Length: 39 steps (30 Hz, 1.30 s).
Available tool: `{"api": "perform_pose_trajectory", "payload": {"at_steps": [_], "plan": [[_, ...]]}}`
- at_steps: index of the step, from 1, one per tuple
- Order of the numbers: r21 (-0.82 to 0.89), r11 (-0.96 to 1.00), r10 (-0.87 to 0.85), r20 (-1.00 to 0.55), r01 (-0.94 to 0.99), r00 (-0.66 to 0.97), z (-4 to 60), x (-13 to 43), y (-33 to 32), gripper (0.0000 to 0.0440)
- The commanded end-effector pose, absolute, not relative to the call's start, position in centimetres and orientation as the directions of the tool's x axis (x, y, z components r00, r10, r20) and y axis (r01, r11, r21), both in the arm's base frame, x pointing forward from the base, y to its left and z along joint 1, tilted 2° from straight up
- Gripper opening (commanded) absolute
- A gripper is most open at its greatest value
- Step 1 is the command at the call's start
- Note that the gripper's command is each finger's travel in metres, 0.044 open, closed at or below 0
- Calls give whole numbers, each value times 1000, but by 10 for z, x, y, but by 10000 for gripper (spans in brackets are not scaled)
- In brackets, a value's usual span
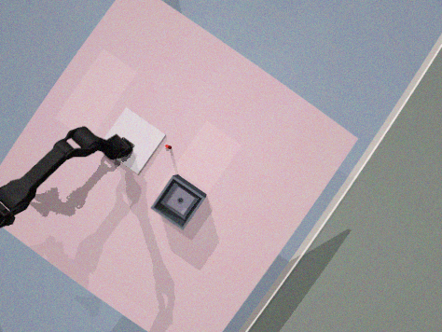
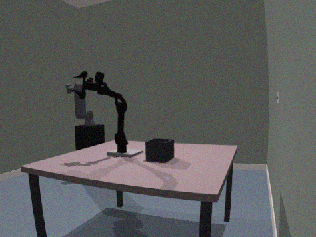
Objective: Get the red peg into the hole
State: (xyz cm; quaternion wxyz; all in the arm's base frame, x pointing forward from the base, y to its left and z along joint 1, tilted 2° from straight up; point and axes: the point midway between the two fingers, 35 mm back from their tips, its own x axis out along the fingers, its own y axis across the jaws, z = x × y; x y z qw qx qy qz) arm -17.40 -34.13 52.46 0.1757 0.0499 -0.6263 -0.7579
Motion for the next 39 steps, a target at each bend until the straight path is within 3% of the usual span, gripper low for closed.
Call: {"api": "perform_pose_trajectory", "payload": {"at_steps": [1,22,39], "plan": [[972,-114,-391,145,204,-909,529,-157,-345,440],[992,95,-774,124,80,-620,540,-31,-351,440],[988,111,-958,77,-108,-276,531,65,-332,440]]}}
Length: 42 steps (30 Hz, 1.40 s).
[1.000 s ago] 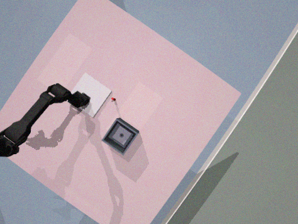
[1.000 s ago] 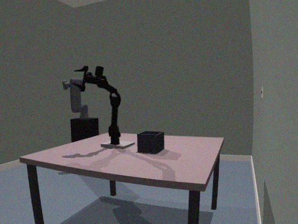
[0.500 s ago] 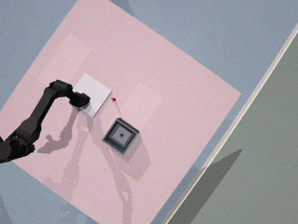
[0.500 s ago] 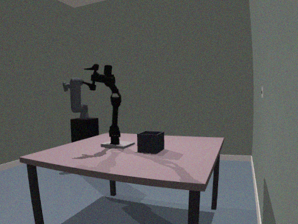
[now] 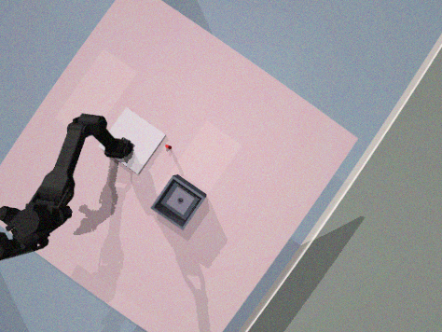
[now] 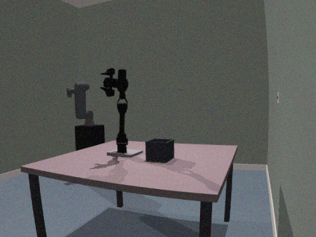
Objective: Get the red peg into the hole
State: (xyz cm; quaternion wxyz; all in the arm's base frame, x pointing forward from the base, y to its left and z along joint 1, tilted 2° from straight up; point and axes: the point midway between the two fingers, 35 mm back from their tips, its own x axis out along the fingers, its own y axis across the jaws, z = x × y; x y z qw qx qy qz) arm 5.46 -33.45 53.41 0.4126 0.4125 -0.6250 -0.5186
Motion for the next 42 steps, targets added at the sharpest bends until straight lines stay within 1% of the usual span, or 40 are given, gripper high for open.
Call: {"api": "perform_pose_trajectory", "payload": {"at_steps": [1,11,21,32,42], "plan": [[987,106,-964,73,-119,-254,529,71,-330,440],[976,37,-999,30,-214,-35,516,121,-310,440],[959,-75,-983,-25,-274,180,499,168,-283,440],[931,-227,-911,-100,-285,399,476,213,-248,440],[897,-374,-800,-182,-237,572,451,249,-210,440]]}}
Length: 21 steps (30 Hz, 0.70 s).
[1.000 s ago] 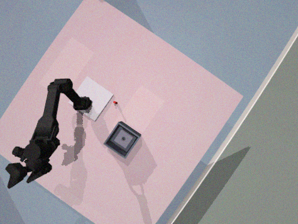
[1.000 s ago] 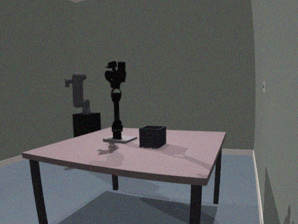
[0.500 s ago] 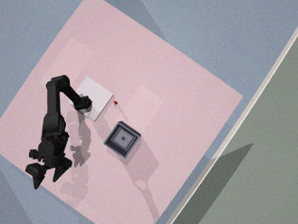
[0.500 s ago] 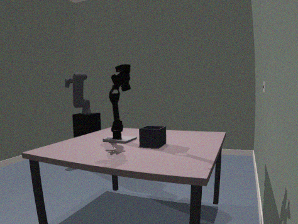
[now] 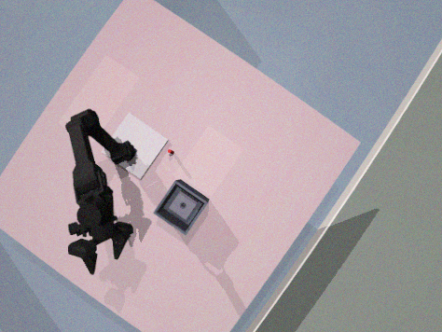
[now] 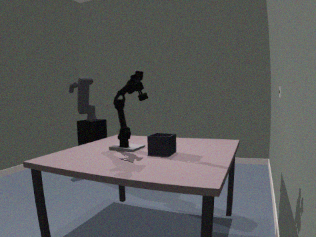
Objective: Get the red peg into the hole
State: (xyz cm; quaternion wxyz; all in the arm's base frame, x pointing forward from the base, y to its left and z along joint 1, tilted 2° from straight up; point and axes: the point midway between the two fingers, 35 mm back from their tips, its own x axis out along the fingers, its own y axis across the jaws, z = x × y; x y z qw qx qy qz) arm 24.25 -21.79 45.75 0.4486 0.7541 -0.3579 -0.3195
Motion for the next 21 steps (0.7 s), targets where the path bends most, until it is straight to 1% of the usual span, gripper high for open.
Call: {"api": "perform_pose_trajectory", "payload": {"at_steps": [1,11,21], "plan": [[893,-388,-787,-191,-229,587,448,252,-206,440],[846,-519,-632,-287,-119,720,419,279,-162,440],[791,-610,-445,-391,47,806,387,299,-113,440]]}}
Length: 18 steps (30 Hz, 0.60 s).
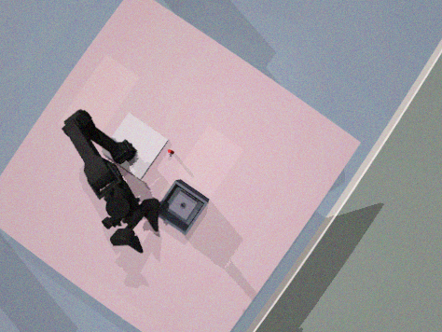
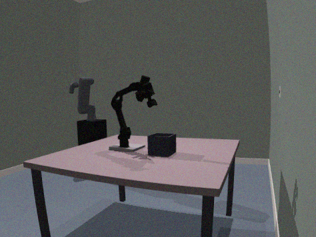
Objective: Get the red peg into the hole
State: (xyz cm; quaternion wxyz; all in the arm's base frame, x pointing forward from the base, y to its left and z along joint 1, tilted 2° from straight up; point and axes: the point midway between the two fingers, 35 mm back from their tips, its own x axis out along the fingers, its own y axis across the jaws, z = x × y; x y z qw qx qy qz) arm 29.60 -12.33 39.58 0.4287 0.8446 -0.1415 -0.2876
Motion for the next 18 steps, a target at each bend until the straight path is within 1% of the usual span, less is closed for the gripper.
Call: {"api": "perform_pose_trajectory", "payload": {"at_steps": [1,10,18], "plan": [[785,-616,-424,-401,66,812,384,300,-108,440],[728,-635,-233,-499,258,835,354,308,-60,440],[668,-596,-56,-589,446,806,325,306,-15,440]]}}
